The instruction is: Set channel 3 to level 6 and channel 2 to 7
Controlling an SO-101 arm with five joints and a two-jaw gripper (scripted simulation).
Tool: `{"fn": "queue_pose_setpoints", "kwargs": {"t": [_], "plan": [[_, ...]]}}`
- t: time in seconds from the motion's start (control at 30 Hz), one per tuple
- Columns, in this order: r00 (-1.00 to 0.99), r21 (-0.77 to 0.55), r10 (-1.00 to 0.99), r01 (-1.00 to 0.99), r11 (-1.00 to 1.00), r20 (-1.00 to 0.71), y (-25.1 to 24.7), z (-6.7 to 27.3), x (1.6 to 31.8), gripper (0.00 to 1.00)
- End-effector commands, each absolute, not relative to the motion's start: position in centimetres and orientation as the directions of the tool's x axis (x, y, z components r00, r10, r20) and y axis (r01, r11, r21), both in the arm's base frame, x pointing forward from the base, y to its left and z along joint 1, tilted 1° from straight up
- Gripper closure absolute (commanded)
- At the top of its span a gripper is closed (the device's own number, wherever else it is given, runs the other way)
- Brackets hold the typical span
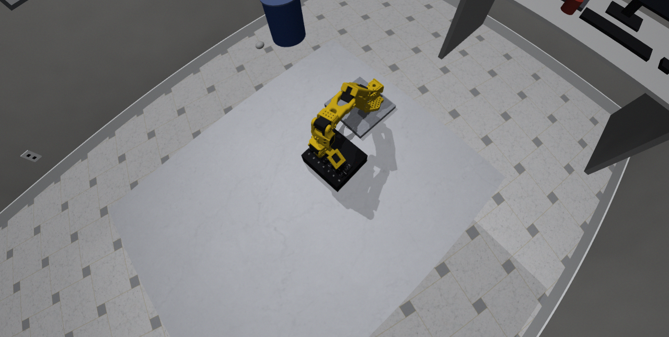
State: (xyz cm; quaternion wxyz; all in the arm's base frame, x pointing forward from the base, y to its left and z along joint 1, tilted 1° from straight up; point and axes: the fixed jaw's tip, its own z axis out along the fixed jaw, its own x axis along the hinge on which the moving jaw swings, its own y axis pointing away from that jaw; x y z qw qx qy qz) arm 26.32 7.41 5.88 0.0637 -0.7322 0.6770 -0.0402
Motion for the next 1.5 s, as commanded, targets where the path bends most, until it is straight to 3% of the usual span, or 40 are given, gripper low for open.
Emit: {"fn": "queue_pose_setpoints", "kwargs": {"t": [0.0,0.93,1.17,1.3,1.37,1.4,1.47], "plan": [[0.079,-0.152,-0.996,-0.986,-0.073,-0.028,7.1,6.4,26.1,1.0],[0.096,-0.203,-0.995,-0.975,-0.087,-0.034,7.0,8.1,25.9,1.0],[0.356,-0.192,-0.934,-0.916,-0.353,0.02,6.7,8.3,25.5,1.0],[0.596,-0.167,-0.801,-0.784,-0.597,0.066,6.4,8.5,25.0,1.0],[0.596,-0.167,-0.801,-0.784,-0.597,0.066,6.4,8.5,25.0,1.0],[0.711,-0.148,-0.698,-0.683,-0.715,0.088,6.3,8.5,24.8,1.0],[0.762,-0.139,-0.64,-0.626,-0.767,0.096,6.1,8.6,24.5,1.0]]}}
